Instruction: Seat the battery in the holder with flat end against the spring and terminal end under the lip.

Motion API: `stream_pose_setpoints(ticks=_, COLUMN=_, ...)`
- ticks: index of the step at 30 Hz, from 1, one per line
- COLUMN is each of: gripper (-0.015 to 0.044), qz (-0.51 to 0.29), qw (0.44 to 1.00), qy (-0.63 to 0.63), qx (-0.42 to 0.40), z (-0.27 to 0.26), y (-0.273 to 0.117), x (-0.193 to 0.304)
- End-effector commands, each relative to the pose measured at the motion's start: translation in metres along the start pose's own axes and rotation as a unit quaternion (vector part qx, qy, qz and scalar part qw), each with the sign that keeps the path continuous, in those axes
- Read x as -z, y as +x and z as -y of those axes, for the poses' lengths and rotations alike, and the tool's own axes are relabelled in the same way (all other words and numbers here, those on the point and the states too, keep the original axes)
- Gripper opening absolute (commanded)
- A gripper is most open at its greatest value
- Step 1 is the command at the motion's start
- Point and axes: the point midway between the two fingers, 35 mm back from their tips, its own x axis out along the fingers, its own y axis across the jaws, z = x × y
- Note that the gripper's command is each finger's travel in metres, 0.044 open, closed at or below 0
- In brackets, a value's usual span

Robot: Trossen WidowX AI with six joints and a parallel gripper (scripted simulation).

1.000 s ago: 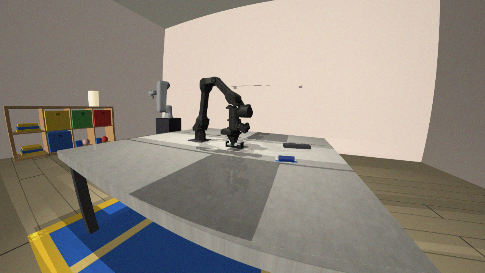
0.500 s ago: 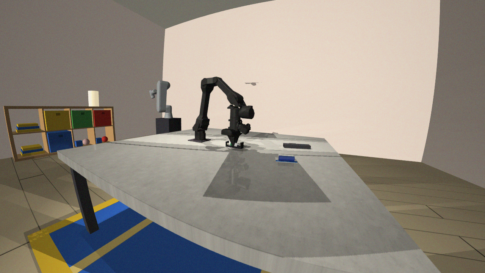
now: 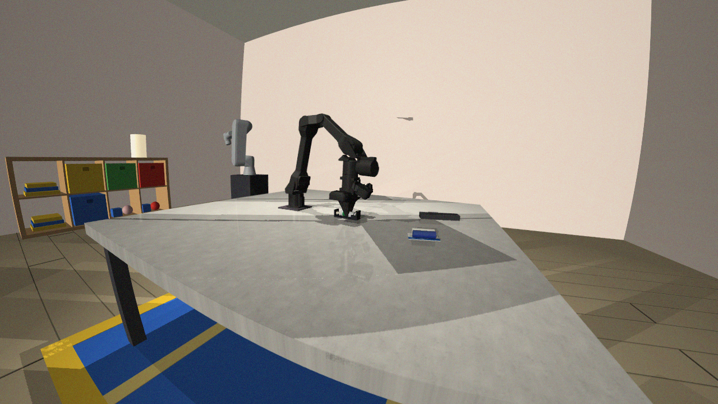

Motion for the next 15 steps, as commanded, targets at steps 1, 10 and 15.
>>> stream_pose_setpoints(ticks=1, gripper=0.0065, qz=0.002, qw=1.0, qy=0.002, qx=0.0, z=0.0008, y=-0.0005, x=-0.0042)
stream_pose_setpoints(ticks=10, gripper=0.0065, qz=0.0, qw=1.0, qy=0.002, qx=-0.001, z=0.0008, y=-0.0004, x=-0.0042)
stream_pose_setpoints(ticks=15, gripper=0.0144, qz=0.0, qw=1.0, qy=0.002, qx=-0.001, z=0.0008, y=-0.0003, x=-0.0042)
